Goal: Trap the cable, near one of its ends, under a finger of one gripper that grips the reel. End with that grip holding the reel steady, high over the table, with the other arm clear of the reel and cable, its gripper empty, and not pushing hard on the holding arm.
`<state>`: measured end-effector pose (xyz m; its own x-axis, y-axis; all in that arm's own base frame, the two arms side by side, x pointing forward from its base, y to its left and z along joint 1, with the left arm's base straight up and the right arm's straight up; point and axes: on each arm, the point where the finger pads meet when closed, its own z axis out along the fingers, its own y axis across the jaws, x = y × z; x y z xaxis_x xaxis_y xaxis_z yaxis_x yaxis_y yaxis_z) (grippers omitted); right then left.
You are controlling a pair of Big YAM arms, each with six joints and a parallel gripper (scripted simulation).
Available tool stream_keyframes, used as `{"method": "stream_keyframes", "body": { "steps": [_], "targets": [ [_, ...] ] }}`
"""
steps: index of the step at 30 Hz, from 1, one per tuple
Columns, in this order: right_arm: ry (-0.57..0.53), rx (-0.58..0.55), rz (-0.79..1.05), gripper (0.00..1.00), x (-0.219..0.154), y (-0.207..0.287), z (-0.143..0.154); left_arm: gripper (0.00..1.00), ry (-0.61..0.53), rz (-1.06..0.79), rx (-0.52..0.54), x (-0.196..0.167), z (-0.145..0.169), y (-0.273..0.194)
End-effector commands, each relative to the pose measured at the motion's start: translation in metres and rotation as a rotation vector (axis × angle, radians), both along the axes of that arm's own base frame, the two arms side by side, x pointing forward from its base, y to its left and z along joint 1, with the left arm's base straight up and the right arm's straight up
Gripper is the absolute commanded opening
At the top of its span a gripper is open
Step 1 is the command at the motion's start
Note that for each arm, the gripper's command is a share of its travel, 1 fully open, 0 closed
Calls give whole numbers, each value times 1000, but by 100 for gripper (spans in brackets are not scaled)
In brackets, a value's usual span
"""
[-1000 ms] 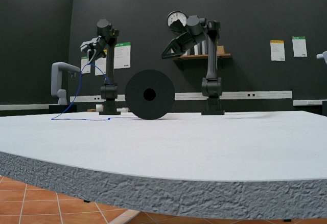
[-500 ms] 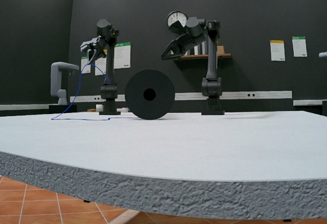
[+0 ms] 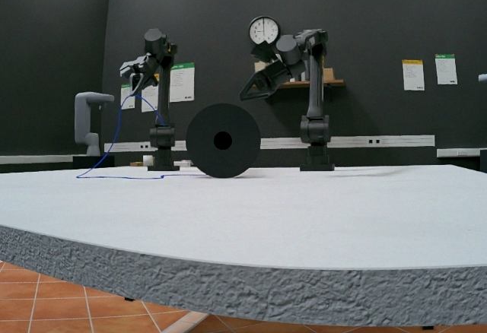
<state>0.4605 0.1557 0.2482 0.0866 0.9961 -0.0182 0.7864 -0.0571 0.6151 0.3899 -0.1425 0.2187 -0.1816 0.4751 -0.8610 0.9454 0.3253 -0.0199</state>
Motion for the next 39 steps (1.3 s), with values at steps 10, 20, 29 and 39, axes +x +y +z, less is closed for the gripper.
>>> {"method": "stream_keyframes", "body": {
  "steps": [10,20,29,39],
  "targets": [
    [-73,30,-2,0,10,-2,30,75,-46,-11,-5,6,4,-7],
    [-70,28,-3,0,10,-4,28,75,-30,-16,-4,2,1,-7],
    [-45,20,6,0,6,26,23,75,-42,-16,-3,4,4,-5],
    [-38,-18,52,0,-1,50,26,75,-51,-10,-2,10,10,-2]
  ]
}}
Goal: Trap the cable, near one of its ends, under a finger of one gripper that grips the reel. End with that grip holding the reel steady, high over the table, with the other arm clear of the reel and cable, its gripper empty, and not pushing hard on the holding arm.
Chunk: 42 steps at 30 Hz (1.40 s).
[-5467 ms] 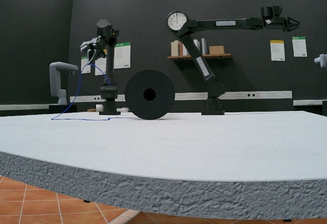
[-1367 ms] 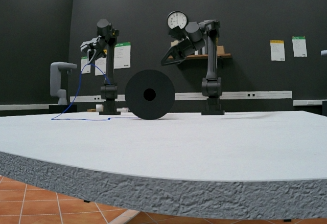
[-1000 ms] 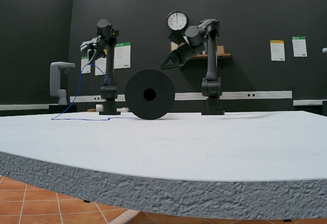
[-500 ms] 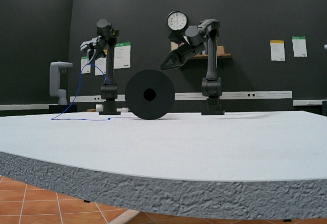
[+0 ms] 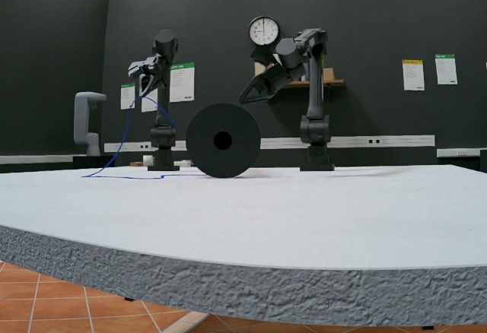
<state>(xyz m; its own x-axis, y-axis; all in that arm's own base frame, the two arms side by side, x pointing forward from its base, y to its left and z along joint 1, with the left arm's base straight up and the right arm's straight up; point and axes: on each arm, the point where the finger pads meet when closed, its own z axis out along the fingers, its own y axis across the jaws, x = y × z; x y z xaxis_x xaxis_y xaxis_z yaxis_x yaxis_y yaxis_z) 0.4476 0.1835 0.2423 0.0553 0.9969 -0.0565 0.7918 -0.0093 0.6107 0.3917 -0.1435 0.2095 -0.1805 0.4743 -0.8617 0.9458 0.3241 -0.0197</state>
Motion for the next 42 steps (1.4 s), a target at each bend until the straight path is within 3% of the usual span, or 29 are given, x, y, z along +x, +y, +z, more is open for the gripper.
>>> {"method": "stream_keyframes", "body": {
  "steps": [1,8,15,20,28,33,42],
  "targets": [
    [-43,15,28,0,11,26,33,75,-52,-9,-1,10,19,0],
    [-63,26,12,0,13,19,49,75,-53,-5,-1,14,21,2],
    [-40,-20,71,0,5,53,40,75,-45,2,-1,17,20,5],
    [-74,13,45,0,12,41,52,75,-43,2,-1,19,21,5],
    [-62,13,34,0,23,39,41,75,-40,3,-1,23,24,6],
    [-76,22,31,0,22,38,49,75,-39,3,-1,24,28,6],
    [-38,-36,90,0,6,68,39,75,-62,4,-1,27,34,6]
  ]
}}
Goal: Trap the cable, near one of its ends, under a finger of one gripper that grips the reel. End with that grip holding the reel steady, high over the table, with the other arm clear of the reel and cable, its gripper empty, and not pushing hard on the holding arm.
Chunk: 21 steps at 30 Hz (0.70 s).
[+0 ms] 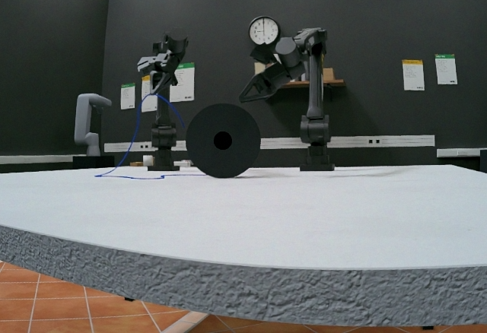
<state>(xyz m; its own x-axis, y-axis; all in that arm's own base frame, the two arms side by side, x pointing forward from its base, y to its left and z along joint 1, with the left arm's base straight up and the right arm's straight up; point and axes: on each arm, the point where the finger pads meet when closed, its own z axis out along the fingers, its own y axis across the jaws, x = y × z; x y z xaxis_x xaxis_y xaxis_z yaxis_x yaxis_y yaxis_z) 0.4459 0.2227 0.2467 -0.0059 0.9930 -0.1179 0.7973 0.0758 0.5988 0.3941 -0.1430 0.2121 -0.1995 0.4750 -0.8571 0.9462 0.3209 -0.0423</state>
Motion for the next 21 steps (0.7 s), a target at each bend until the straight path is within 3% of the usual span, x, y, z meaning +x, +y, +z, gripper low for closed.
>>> {"method": "stream_keyframes", "body": {
  "steps": [1,5,14,21],
  "targets": [
    [-48,22,38,0,6,32,34,75,-91,7,-1,24,32,5],
    [-66,33,33,0,4,28,47,75,-100,8,-1,23,33,5],
    [-68,52,5,0,24,22,39,75,-108,8,-1,20,34,5],
    [-81,58,17,0,20,27,45,75,-55,8,-1,2,7,5]
  ]
}}
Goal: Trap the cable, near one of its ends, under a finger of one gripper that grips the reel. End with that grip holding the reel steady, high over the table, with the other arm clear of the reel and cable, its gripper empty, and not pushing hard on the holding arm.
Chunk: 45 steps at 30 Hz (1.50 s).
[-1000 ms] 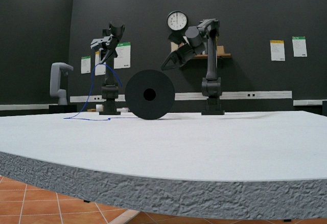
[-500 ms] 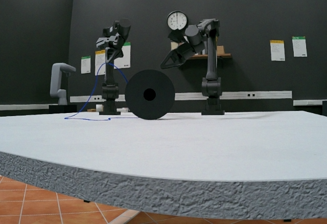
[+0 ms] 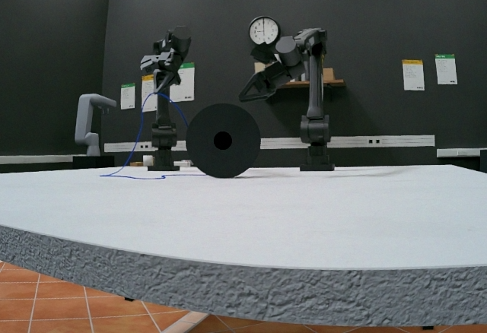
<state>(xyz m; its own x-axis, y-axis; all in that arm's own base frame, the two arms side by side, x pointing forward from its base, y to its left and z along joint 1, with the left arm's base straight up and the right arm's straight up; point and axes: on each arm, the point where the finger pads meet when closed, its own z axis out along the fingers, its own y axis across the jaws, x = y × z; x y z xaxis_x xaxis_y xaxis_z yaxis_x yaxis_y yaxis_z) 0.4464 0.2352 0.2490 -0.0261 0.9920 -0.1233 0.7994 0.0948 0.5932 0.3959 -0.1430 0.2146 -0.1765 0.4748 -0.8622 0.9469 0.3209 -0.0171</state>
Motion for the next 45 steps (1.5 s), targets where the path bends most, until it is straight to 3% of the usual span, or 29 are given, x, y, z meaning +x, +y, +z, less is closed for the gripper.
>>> {"method": "stream_keyframes", "body": {
  "steps": [1,10,12,16,35,41,45],
  "targets": [
    [-85,59,8,0,17,21,41,75,-38,8,-1,2,7,5],
    [-51,-2,56,0,2,46,31,75,-40,8,-1,1,6,5],
    [-76,18,45,0,3,32,50,75,-36,8,-2,1,8,5],
    [-90,47,21,0,10,26,54,75,-36,8,-2,0,5,4],
    [-49,-19,78,0,-1,60,28,75,-35,8,-2,0,4,4],
    [-74,4,65,0,0,51,51,75,-39,8,-2,2,8,3],
    [-65,1,58,0,3,49,47,75,-39,8,-2,2,8,3]
  ]
}}
